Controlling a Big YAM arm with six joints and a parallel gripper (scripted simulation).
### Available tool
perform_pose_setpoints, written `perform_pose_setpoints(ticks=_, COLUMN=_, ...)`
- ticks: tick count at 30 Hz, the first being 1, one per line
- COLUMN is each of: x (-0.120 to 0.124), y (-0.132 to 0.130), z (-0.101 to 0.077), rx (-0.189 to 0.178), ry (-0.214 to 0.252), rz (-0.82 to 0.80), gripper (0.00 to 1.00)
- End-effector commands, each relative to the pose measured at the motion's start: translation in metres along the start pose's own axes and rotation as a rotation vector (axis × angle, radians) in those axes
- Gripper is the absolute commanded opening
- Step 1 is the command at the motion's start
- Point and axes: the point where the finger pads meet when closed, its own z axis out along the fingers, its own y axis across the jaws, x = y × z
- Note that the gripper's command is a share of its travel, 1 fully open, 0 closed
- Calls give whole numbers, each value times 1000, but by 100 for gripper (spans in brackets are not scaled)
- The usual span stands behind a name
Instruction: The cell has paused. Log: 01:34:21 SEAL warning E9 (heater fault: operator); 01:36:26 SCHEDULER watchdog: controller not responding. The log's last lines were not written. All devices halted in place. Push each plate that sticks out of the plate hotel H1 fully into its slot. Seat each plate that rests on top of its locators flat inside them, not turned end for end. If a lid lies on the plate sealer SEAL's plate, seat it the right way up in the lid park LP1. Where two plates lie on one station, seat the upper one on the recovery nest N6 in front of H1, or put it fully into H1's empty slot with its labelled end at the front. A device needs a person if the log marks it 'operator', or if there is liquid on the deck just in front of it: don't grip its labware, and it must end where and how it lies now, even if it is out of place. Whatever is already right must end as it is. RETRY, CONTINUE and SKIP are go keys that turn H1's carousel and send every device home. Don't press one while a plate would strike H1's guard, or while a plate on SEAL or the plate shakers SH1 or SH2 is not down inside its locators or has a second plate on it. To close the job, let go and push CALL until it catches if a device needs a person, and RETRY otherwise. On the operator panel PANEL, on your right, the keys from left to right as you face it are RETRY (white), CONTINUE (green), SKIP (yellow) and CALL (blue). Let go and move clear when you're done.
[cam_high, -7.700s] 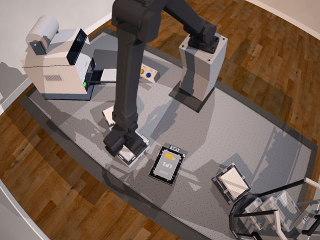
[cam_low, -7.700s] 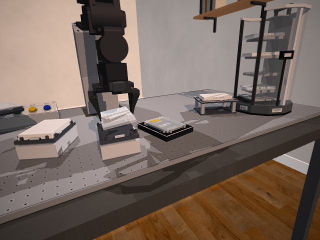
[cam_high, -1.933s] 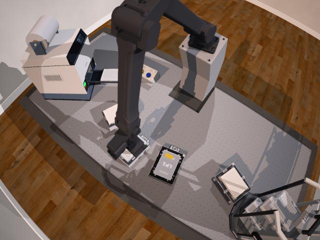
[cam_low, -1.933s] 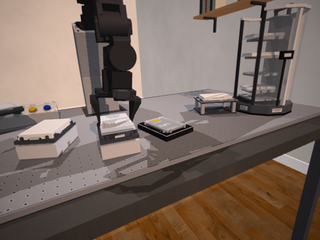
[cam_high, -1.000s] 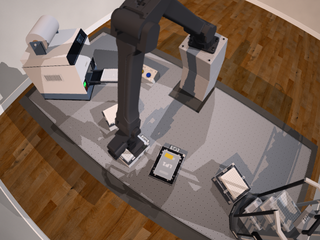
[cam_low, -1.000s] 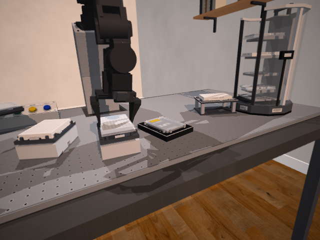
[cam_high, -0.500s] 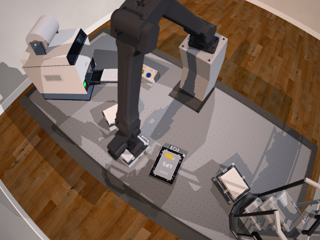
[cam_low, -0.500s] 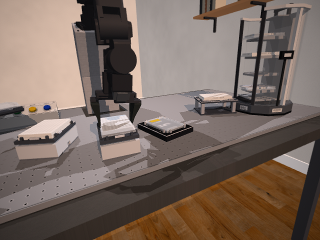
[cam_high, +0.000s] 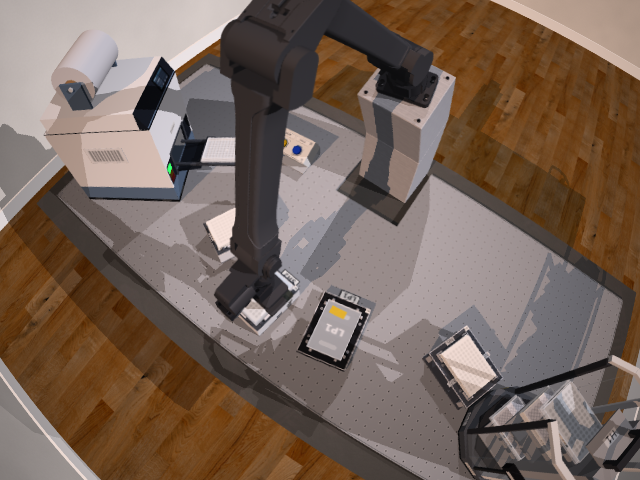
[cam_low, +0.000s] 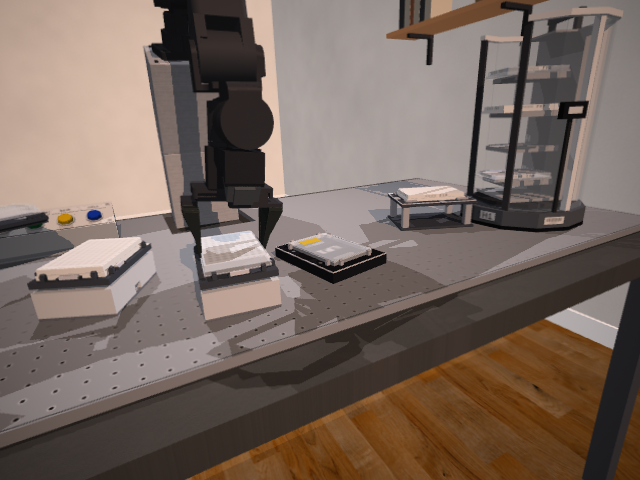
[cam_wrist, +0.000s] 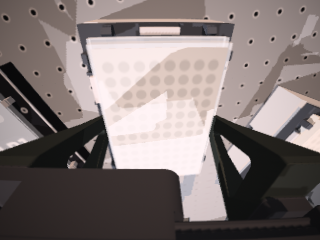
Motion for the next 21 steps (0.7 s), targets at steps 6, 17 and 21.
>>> perform_pose_setpoints(ticks=6, x=-10, y=4, z=4, rx=-1, ry=-21, rz=6, gripper=84)
perform_pose_setpoints(ticks=17, x=-9, y=4, z=7, rx=-1, ry=-19, rz=6, gripper=84)
perform_pose_setpoints(ticks=21, x=-9, y=4, z=8, rx=-1, ry=-19, rz=6, gripper=84)
